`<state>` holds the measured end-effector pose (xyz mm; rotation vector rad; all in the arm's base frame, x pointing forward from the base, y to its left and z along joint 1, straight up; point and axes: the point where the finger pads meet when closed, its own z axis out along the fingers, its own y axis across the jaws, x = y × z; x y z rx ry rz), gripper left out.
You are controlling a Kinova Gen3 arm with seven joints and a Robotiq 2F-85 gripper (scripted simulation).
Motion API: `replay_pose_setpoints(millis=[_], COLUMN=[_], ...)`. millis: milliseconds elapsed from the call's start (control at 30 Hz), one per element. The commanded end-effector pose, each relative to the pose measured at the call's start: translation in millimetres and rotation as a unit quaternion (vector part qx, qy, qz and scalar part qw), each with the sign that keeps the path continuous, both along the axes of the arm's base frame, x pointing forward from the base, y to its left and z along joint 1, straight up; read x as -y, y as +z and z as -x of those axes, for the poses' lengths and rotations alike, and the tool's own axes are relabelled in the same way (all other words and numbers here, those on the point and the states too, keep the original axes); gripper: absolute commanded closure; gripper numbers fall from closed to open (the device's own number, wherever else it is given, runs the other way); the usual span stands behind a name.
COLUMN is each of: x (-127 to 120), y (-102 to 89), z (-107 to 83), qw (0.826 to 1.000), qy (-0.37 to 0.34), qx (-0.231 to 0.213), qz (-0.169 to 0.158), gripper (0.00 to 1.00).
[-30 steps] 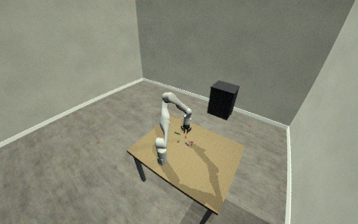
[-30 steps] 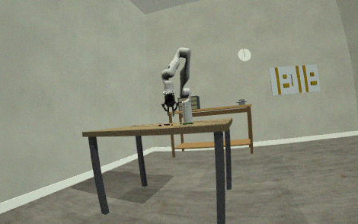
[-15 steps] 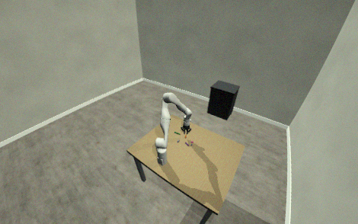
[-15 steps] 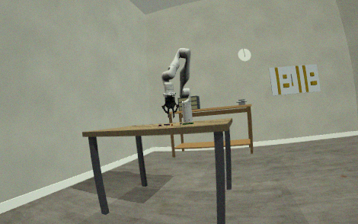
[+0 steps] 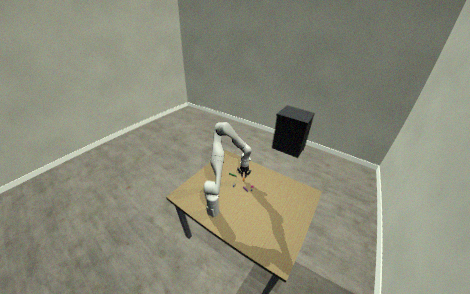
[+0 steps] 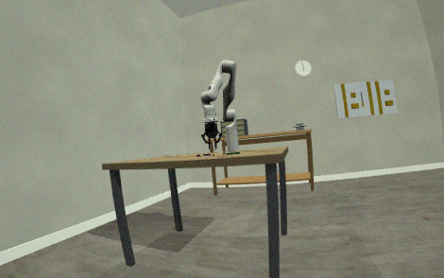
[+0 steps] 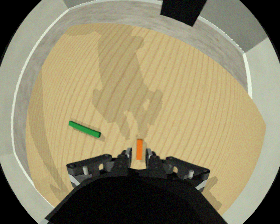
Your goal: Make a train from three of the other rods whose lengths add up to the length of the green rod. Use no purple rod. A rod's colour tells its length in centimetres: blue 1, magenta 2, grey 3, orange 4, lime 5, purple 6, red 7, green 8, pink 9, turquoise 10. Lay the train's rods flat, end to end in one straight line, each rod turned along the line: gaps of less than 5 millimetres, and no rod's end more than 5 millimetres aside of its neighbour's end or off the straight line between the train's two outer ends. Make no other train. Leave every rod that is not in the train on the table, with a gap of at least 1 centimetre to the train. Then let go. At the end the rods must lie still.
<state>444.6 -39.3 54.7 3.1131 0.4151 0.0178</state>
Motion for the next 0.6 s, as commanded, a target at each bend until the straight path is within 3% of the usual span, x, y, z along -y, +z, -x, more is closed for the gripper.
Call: replay_pose_setpoints(millis=[0, 567], x=[2, 1], y=[-5.0, -15.7], z=[1.3, 1.1], qw=[1.0, 1.0], qy=[-0.001, -0.001], qx=[-0.003, -0.003], qz=[0.001, 0.001], gripper=[0.76, 0.76])
